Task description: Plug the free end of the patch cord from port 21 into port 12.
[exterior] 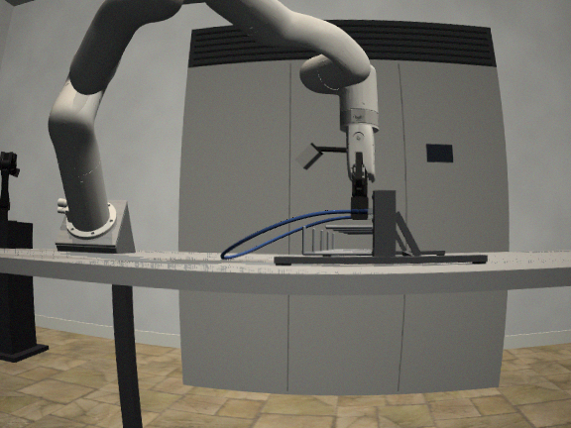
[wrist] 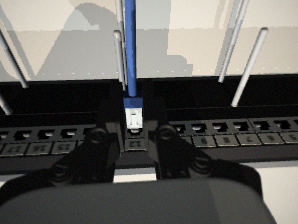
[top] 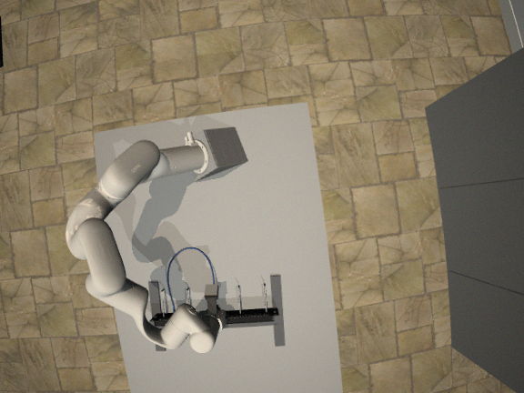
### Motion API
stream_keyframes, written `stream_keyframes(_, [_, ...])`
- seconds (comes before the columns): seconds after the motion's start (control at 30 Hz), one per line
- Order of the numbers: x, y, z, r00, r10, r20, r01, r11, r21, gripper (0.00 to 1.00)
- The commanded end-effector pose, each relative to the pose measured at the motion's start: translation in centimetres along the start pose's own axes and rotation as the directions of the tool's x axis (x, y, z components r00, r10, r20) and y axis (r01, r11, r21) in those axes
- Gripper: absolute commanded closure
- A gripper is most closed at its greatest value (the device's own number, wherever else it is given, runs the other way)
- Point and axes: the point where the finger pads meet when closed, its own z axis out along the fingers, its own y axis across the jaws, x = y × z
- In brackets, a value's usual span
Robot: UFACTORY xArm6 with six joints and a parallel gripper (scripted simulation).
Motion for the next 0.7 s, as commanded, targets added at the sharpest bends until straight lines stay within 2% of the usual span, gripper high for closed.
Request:
stream_keyframes(0.0, [-0.12,0.01,-0.18,1.000,0.001,0.004,-0.001,1.000,-0.002,1.00])
stream_keyframes(0.67, [-0.30,0.00,-0.19,1.000,0.001,0.004,-0.001,1.000,-0.002,1.00])
